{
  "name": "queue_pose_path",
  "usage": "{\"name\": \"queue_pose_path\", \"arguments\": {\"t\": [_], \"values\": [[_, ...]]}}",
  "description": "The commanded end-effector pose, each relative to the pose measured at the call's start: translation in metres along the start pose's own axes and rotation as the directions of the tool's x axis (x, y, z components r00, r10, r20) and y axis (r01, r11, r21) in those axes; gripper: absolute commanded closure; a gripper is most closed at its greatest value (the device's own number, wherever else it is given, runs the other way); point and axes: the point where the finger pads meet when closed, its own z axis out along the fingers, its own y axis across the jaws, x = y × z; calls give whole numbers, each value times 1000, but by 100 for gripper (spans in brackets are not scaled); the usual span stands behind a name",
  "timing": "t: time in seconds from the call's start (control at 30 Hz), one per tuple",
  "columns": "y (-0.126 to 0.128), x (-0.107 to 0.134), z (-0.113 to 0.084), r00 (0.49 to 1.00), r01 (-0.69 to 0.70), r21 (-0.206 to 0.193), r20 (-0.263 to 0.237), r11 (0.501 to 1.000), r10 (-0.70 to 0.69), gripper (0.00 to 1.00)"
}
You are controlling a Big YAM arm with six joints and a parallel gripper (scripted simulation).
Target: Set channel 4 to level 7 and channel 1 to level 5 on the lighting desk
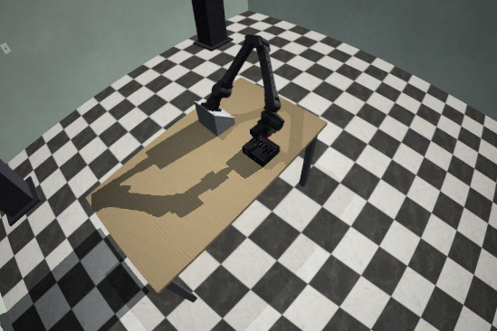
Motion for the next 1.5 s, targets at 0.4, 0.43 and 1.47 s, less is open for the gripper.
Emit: {"name": "queue_pose_path", "arguments": {"t": [0.4, 0.43, 1.47], "values": [[23, 12, -10, 999, 38, -42, 2, 998, -38, 100], [24, 12, -9, 999, 38, -44, 2, 998, -38, 100], [12, 7, 7, 1000, 20, -24, -1, 1000, -20, 100]]}}
